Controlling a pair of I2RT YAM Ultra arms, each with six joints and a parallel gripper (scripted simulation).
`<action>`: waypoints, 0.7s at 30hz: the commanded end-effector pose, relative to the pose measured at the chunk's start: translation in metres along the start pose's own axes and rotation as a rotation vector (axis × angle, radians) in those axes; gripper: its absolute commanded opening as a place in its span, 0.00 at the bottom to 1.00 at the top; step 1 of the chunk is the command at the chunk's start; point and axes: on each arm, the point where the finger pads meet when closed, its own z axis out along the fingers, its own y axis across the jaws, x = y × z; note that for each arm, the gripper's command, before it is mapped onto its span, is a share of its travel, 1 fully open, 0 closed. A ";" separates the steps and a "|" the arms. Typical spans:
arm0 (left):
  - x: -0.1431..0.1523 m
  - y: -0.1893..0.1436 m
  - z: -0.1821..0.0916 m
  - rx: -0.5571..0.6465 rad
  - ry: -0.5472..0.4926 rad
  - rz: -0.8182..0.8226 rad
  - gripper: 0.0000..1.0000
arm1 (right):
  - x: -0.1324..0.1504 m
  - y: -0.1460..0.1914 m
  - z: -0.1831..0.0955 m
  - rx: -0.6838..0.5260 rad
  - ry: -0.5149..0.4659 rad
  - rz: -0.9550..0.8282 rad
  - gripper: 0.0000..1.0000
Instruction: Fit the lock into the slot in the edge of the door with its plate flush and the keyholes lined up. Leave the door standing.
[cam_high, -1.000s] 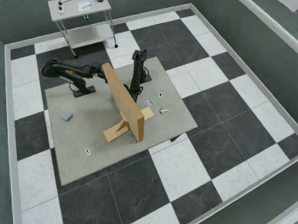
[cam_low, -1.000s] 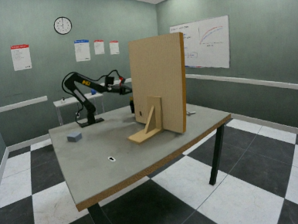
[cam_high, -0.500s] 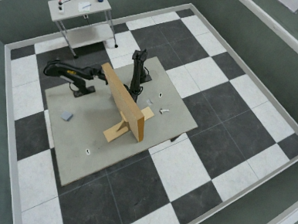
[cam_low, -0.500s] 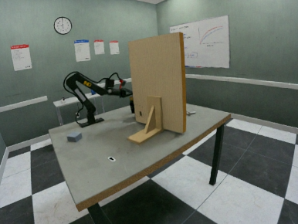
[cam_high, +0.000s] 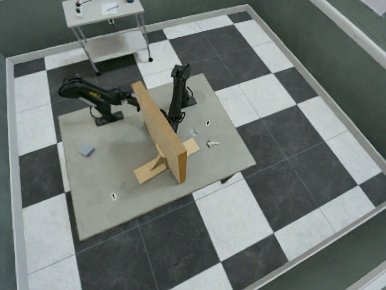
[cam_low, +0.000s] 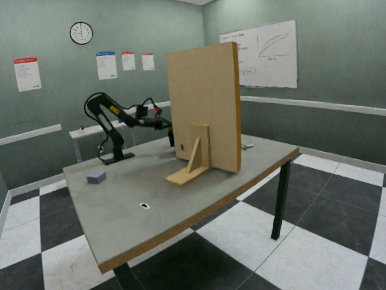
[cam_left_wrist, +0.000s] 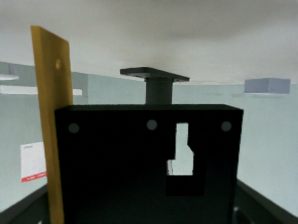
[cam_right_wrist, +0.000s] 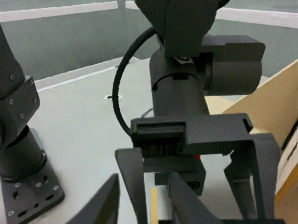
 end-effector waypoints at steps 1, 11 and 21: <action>0.023 -0.004 -0.002 0.013 0.081 0.026 0.76 | 0.003 -0.001 -0.001 0.005 -0.019 0.014 0.29; 0.023 -0.004 -0.002 0.013 0.081 0.026 0.76 | 0.014 -0.003 -0.003 0.005 -0.019 0.014 0.29; 0.023 -0.004 -0.002 0.013 0.081 0.026 0.76 | 0.014 -0.003 -0.003 0.005 -0.019 0.014 0.29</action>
